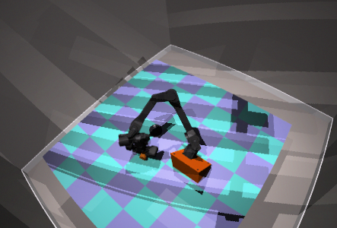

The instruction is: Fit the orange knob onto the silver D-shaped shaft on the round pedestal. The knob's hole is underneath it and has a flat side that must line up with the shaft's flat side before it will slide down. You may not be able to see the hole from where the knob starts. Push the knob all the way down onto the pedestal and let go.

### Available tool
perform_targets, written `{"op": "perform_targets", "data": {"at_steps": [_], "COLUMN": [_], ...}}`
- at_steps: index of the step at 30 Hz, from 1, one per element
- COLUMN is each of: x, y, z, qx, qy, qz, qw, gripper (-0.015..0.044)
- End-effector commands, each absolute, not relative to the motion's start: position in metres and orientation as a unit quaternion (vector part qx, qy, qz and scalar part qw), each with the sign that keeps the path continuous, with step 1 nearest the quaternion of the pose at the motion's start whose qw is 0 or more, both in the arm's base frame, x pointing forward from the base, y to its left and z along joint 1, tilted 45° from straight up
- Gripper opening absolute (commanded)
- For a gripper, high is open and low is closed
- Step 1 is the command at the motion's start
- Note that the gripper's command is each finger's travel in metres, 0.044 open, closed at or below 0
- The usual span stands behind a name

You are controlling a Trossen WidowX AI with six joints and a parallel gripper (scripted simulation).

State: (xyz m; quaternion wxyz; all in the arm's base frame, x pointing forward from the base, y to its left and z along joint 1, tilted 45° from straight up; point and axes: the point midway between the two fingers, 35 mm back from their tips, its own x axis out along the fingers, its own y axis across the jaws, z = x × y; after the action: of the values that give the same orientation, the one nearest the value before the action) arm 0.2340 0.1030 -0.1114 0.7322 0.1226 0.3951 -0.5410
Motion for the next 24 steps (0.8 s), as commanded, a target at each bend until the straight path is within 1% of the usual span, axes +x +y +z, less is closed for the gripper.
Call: {"op": "perform_targets", "data": {"at_steps": [1, 11, 24], "x": [0.2337, 0.2338, 0.2338], "y": [0.1037, 0.1037, 0.1037], "z": [-0.1114, -0.1113, -0.1113], "qx": [0.068, 0.042, -0.118], "qy": [0.436, 0.454, 0.549], "qz": [-0.510, -0.494, -0.385], "qw": [0.739, 0.741, 0.732], "gripper": [0.0181, 0.0181, 0.0181]}}
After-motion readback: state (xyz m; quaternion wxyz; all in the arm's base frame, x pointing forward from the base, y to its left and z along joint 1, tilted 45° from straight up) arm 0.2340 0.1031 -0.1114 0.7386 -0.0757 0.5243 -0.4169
